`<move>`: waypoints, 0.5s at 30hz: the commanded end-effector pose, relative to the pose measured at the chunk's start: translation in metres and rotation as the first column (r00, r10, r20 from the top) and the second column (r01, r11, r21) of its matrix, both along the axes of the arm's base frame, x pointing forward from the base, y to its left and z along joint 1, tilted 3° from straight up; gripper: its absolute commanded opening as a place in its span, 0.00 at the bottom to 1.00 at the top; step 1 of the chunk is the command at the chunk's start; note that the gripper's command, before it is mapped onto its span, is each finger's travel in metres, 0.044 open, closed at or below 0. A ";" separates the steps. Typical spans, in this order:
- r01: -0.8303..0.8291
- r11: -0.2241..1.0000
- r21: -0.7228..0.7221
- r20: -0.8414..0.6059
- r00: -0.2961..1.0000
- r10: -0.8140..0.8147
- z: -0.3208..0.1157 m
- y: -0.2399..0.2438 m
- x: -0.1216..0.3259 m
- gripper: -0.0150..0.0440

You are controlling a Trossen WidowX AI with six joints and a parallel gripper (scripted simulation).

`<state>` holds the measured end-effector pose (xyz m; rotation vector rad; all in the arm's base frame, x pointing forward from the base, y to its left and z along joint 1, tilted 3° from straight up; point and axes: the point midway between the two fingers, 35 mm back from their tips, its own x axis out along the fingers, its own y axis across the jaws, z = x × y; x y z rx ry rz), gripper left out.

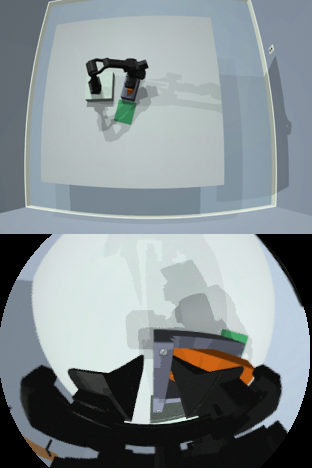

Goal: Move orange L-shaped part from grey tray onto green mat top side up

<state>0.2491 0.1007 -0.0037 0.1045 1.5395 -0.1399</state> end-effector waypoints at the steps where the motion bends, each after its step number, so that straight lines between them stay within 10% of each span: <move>1: 0.000 1.000 0.000 0.000 1.000 0.000 0.000 0.000 0.000 0.56; 15: -0.003 1.000 -0.014 -0.019 1.000 0.003 0.012 0.009 -0.003 0.56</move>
